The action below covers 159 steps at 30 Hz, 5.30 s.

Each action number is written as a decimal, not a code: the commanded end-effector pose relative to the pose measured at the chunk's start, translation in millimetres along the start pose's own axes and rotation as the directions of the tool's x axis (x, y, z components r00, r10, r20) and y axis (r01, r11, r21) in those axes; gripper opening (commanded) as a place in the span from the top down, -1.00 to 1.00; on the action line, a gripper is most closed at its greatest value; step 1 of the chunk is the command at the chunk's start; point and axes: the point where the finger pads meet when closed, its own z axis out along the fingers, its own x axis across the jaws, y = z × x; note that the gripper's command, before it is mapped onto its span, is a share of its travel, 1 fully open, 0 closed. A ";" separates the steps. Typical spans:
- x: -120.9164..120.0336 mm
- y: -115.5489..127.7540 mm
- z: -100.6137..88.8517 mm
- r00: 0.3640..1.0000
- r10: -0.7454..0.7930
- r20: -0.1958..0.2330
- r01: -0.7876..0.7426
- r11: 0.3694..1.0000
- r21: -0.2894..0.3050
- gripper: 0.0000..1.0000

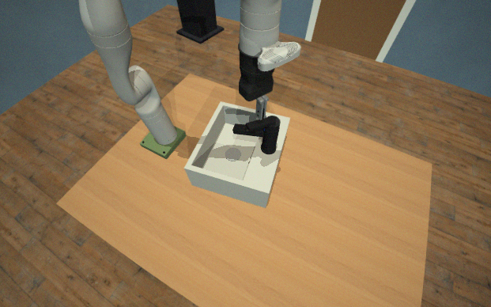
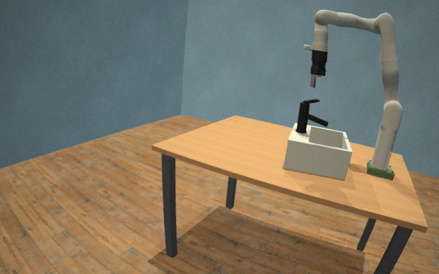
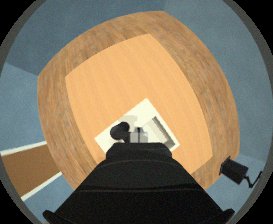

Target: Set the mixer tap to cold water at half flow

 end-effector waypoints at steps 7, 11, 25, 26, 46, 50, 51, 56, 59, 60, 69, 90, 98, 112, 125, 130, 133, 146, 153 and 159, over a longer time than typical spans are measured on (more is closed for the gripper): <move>0.6 1.1 -1.5 0.961 0.275 0.000 -0.275 0.961 0.002 1.00; 1.8 2.1 -2.0 0.911 0.411 0.000 -0.411 0.911 0.002 1.00; 3.9 7.4 -3.5 0.669 0.743 0.002 -0.743 0.669 0.003 1.00; 4.0 8.0 -3.6 0.645 0.764 0.002 -0.764 0.645 0.003 1.00; 1.9 18.1 -5.7 0.214 0.977 0.006 -0.977 0.214 0.003 1.00; 1.5 19.1 -5.9 0.174 0.985 0.006 -0.985 0.174 0.003 1.00; 1.3 19.5 -6.0 0.154 0.988 0.007 -0.988 0.154 0.003 1.00; 0.1 21.6 -6.4 0.067 0.998 0.008 -0.998 0.067 0.002 1.00; -0.5 22.6 -6.6 0.023 1.000 0.008 -1.000 0.023 0.002 1.00; -0.7 23.0 -6.7 0.010 1.000 0.008 -1.000 0.010 0.002 1.00; -1.9 24.7 -7.0 -0.064 0.998 0.009 -0.998 -0.064 0.001 1.00; -3.1 26.3 -7.4 -0.129 0.992 0.010 -0.992 -0.129 0.001 1.00; -3.1 26.3 -7.4 -0.129 0.992 0.010 -0.992 -0.129 0.001 -1.00; -3.1 26.3 -7.4 -0.129 0.992 0.010 -0.992 -0.129 0.001 -1.00; -3.1 26.3 -7.4 -0.129 0.992 0.010 -0.992 -0.129 0.001 -1.00; -3.1 26.3 -7.3 -0.129 0.992 0.010 -0.992 -0.129 0.001 -1.00; -3.1 26.3 -6.9 -0.129 0.992 0.010 -0.992 -0.129 0.001 -1.00; -3.1 26.3 0.4 -0.130 0.992 0.010 -0.992 -0.130 0.001 -1.00; -3.2 26.3 7.0 -0.130 0.992 0.010 -0.992 -0.130 0.001 -1.00; -3.2 26.2 16.6 -0.130 0.992 0.010 -0.992 -0.130 0.001 -1.00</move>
